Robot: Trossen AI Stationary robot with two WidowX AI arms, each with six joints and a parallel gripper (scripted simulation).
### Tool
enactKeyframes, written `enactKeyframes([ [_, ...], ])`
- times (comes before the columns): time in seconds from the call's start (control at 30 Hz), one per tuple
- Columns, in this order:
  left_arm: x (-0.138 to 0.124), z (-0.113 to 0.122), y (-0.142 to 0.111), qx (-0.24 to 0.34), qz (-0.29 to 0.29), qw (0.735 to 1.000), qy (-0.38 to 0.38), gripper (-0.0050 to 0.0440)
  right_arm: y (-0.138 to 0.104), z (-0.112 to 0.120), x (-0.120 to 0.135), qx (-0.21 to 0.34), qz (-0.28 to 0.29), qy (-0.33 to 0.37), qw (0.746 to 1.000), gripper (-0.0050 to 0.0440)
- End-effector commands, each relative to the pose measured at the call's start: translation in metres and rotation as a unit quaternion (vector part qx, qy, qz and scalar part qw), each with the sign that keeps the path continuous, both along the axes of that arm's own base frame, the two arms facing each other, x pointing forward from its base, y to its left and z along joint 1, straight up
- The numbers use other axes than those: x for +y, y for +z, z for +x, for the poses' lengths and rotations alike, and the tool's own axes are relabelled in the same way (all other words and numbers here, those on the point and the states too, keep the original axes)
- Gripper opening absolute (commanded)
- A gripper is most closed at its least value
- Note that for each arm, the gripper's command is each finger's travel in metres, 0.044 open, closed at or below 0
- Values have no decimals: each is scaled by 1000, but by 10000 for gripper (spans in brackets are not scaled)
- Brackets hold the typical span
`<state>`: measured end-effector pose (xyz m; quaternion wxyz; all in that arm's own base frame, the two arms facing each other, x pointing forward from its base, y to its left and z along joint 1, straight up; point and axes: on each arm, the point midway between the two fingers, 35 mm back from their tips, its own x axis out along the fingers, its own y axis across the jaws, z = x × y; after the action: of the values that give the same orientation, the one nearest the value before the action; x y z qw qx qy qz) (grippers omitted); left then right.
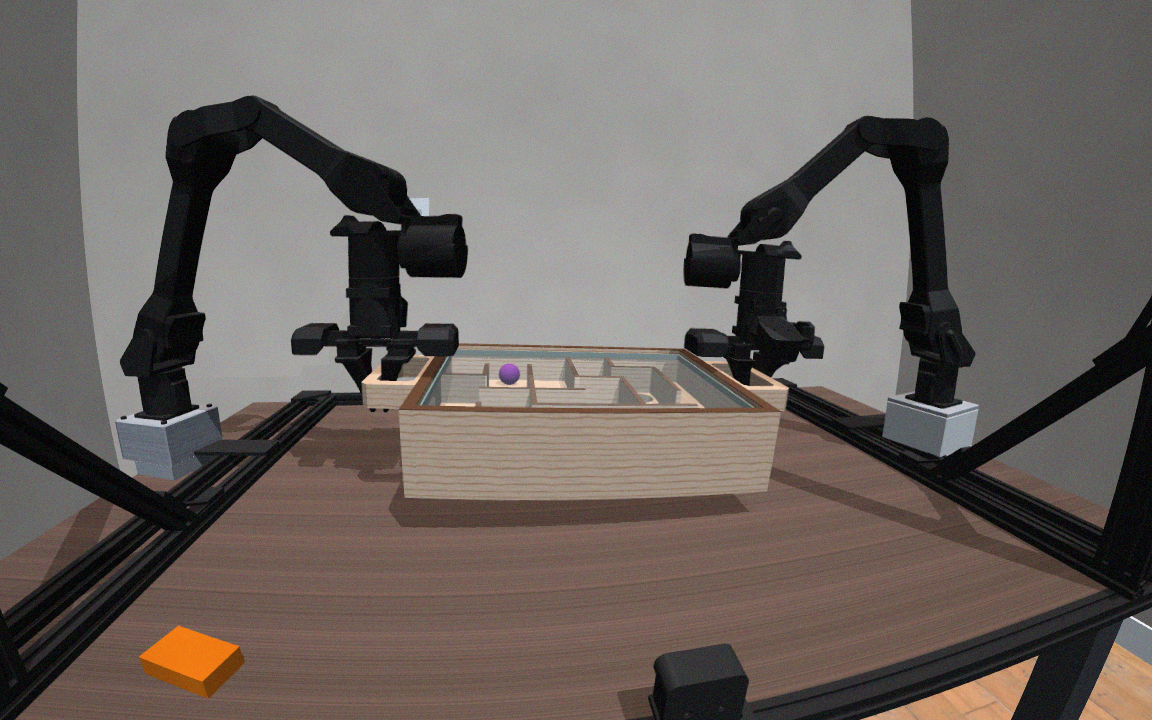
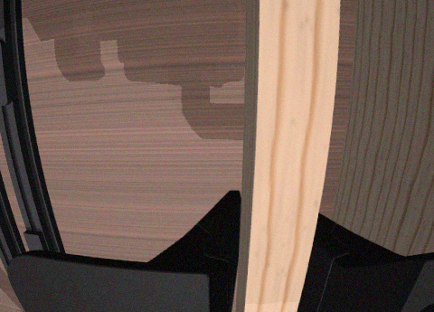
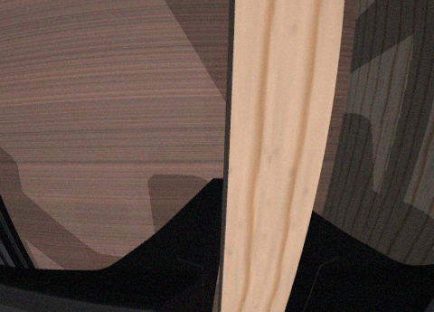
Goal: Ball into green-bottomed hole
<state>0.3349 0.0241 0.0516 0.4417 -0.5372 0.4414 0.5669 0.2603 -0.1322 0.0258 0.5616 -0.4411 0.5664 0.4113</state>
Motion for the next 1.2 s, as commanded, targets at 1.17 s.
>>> enactKeyframes([
  [1.17, 0, -1, -3, 3, 1, 1000, 0, 20, 2, 1, -1, 0, -2, -1, 1000, 20],
])
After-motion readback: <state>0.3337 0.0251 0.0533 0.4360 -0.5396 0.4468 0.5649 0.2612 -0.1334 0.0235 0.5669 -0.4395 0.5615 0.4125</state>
